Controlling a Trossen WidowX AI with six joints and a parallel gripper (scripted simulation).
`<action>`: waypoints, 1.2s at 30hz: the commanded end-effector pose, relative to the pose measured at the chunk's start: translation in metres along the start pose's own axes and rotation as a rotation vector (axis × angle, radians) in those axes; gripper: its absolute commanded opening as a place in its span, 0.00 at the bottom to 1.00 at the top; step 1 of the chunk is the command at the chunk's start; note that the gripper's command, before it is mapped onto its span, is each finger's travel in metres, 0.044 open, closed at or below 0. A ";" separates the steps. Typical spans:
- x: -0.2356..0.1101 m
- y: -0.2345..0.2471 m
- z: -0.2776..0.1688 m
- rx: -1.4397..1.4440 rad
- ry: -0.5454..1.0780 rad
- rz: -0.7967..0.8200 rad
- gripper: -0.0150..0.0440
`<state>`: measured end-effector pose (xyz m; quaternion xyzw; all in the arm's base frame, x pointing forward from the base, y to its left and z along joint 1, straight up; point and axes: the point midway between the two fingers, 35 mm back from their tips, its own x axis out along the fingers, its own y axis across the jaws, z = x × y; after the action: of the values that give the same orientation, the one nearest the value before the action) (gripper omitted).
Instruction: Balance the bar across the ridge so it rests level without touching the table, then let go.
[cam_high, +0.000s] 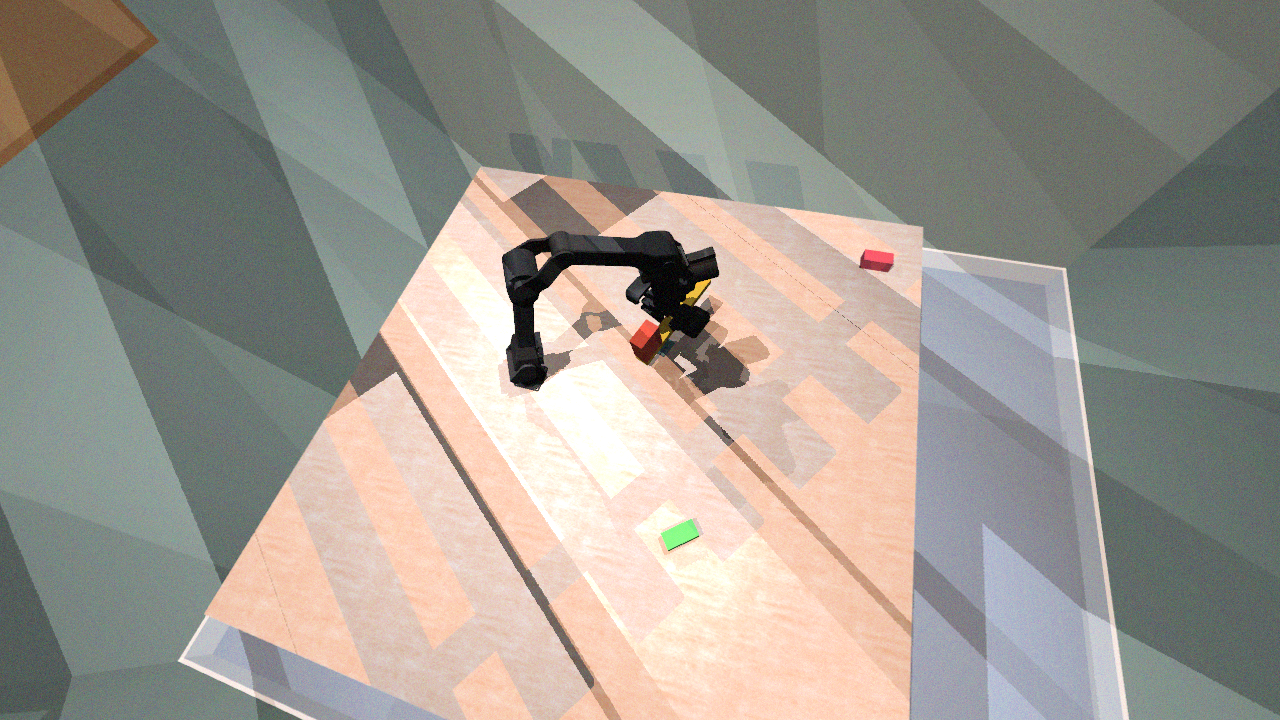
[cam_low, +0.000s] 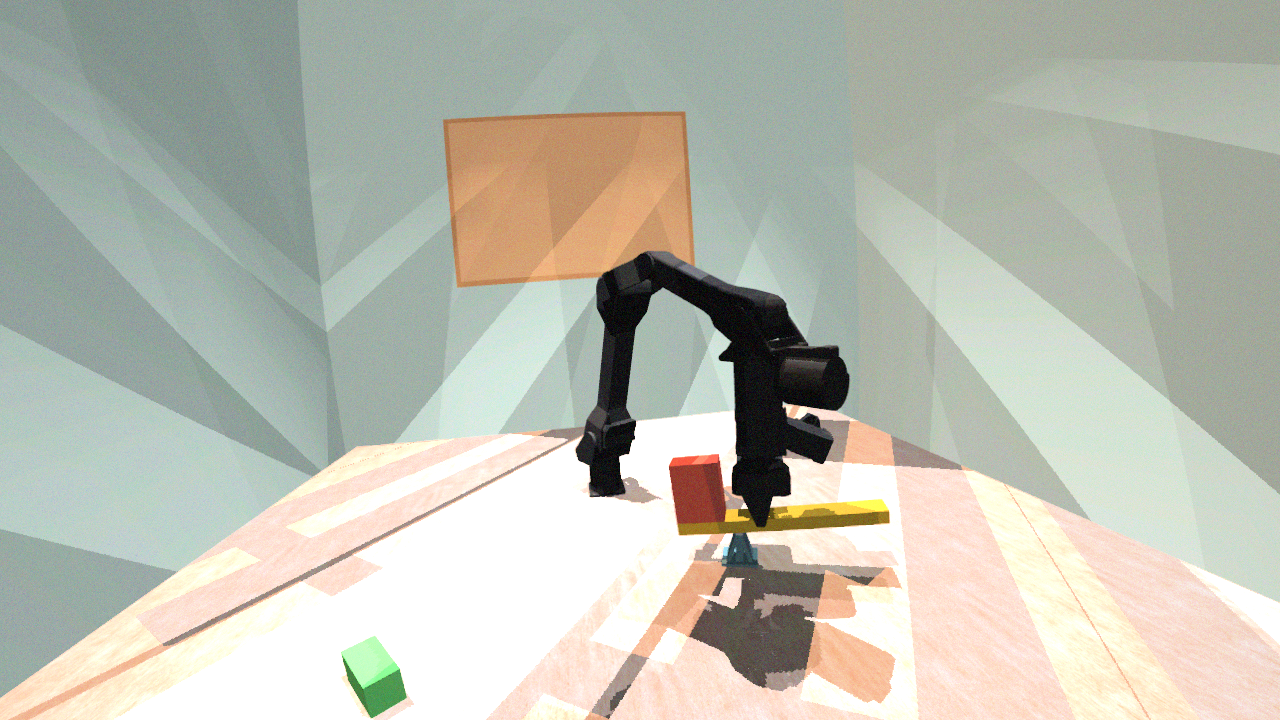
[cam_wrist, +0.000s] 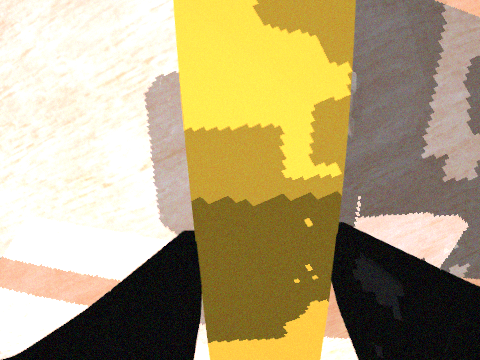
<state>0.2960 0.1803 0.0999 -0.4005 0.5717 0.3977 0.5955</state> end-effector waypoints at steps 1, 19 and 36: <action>0.001 0.000 0.000 0.000 -0.001 0.002 0.25; 0.003 0.000 0.000 0.000 -0.001 0.002 0.25; 0.004 0.001 0.000 0.000 -0.001 0.002 0.25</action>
<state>0.2960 0.1804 0.0982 -0.4007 0.5710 0.3978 0.5959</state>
